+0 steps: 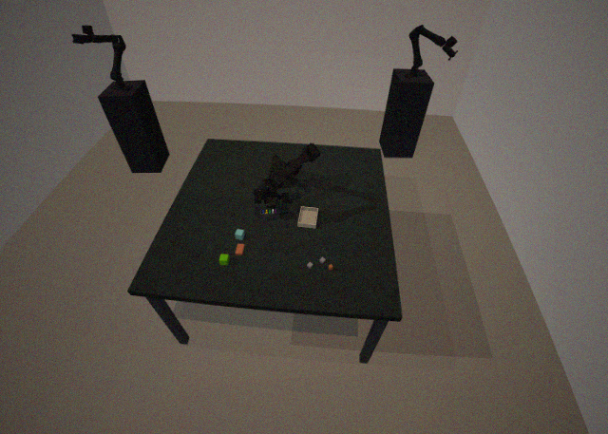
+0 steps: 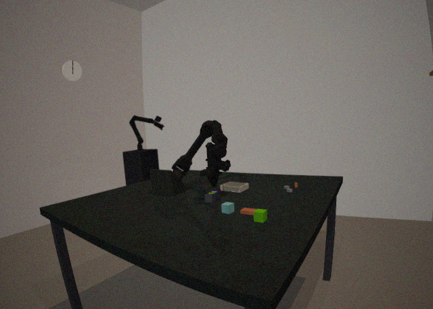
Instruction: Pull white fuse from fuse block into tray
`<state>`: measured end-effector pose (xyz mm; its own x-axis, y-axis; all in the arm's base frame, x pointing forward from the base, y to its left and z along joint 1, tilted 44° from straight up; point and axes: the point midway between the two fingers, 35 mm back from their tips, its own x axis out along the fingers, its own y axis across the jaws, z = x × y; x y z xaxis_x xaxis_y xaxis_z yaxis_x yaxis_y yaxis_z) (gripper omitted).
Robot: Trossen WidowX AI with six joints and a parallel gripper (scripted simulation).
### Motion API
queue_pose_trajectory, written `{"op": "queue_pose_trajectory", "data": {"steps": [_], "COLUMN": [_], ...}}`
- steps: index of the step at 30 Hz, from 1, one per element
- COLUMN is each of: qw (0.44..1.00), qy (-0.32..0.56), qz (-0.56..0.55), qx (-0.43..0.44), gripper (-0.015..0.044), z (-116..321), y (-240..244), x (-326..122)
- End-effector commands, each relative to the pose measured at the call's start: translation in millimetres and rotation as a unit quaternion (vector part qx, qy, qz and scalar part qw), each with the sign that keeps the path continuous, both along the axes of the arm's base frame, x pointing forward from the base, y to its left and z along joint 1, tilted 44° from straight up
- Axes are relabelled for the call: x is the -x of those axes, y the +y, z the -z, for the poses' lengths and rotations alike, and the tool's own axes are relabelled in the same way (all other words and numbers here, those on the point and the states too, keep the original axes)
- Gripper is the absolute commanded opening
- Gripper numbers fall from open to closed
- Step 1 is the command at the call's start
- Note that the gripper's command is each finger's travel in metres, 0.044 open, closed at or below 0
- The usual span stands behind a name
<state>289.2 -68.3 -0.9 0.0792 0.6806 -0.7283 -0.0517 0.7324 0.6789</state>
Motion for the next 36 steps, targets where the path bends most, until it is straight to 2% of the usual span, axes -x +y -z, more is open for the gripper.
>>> {"op": "queue_pose_trajectory", "data": {"steps": [1,36], "qw": [1.000,1.000], "qy": [0.003,0.003], "qz": [0.002,0.002], "qx": [-0.005,-0.005], "gripper": [0.0062,0.0062], "z": [4,20], "y": [4,17], "x": [1,1]}}
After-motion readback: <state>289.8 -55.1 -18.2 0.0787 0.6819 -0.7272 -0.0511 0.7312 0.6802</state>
